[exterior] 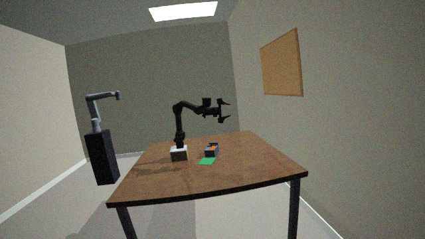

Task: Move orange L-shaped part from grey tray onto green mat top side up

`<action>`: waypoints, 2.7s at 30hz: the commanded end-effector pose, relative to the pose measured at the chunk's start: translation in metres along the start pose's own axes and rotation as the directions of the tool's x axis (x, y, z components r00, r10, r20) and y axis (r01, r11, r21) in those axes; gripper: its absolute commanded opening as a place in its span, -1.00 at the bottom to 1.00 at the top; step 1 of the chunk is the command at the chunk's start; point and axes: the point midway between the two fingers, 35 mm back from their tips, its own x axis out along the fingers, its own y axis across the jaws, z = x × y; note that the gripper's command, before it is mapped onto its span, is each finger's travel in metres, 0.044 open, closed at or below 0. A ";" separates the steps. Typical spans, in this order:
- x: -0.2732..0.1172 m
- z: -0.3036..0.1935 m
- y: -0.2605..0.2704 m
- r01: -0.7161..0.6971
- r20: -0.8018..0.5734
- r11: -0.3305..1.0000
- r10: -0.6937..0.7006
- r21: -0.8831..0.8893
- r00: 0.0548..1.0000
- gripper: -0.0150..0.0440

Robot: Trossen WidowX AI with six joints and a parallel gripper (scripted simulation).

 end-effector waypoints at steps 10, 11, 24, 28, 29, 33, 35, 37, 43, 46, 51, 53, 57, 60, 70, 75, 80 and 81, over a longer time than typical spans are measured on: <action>0.052 0.084 0.075 -0.279 0.094 0.587 0.326 0.760 0.941 0.12; 0.054 0.094 0.083 -0.295 0.108 0.513 0.363 0.806 0.925 0.12; 0.040 0.210 0.161 -0.109 0.234 -0.213 0.748 0.971 0.621 0.12; 0.020 0.243 0.179 0.061 0.239 -0.304 0.845 0.951 0.479 0.12; 0.014 0.250 0.184 0.110 0.236 -0.313 0.867 0.944 0.439 0.12; -0.014 0.277 0.198 0.307 0.200 -0.283 0.940 0.909 0.275 0.12; -0.029 0.289 0.203 0.401 0.167 -0.232 0.967 0.886 0.190 0.12; -0.044 0.297 0.206 0.477 0.129 -0.169 0.985 0.862 0.115 0.12; -0.049 0.300 0.207 0.504 0.112 -0.141 0.990 0.852 0.088 0.12; -0.049 0.300 0.207 0.504 0.112 -0.141 0.990 0.852 0.088 0.12; -0.049 0.300 0.210 0.504 0.112 -0.141 0.990 0.852 0.088 0.12; -0.046 0.302 0.223 0.504 0.112 -0.141 0.990 0.852 0.088 0.12; -0.043 0.307 0.270 0.504 0.112 -0.141 0.990 0.852 0.088 0.12; -0.043 0.308 0.280 0.504 0.112 -0.141 0.990 0.852 0.088 0.12; -0.042 0.309 0.286 0.504 0.112 -0.141 0.990 0.852 0.088 0.12; -0.042 0.310 0.294 0.504 0.112 -0.141 0.990 0.852 0.088 0.12; -0.041 0.311 0.302 0.504 0.112 -0.141 0.990 0.852 0.088 0.12; -0.041 0.311 0.304 0.504 0.112 -0.141 0.990 0.852 0.088 0.12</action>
